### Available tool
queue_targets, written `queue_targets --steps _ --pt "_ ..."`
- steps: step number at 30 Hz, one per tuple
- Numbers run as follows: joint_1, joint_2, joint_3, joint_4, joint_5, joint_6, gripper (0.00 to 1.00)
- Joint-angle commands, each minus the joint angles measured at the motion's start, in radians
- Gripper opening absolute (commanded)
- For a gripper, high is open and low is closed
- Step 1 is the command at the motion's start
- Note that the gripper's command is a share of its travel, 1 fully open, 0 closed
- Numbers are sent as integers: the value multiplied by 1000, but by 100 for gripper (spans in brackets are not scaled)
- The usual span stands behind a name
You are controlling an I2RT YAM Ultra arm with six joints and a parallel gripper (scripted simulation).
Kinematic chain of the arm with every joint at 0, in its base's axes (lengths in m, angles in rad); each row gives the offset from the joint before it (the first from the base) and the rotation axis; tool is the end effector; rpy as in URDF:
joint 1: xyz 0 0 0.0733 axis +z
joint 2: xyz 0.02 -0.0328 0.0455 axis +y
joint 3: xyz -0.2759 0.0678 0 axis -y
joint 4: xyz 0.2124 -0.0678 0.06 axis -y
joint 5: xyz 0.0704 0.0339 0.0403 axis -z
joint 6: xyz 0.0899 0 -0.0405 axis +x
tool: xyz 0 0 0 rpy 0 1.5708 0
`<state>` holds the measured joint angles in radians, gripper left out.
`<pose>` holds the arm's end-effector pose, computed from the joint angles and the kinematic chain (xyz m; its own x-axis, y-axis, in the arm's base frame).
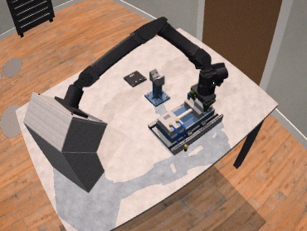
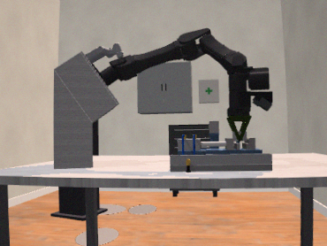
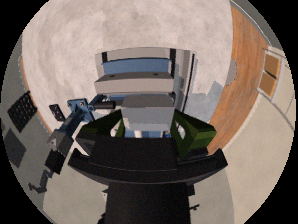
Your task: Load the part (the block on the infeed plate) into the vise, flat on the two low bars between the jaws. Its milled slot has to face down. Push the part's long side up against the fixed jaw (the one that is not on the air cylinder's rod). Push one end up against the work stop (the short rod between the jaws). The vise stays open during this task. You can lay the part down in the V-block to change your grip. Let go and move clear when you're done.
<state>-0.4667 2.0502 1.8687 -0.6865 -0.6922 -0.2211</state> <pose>0.4345 -0.1534 0.2776 -0.6600 0.1435 -0.7374 -0.1709 0.9272 0.3334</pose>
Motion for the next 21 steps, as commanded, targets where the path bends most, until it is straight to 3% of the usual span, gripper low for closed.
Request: queue_targets --steps 1,21 --pt "-22 -23 31 6 2 5 0" --pt "-21 -15 31 14 4 7 0"
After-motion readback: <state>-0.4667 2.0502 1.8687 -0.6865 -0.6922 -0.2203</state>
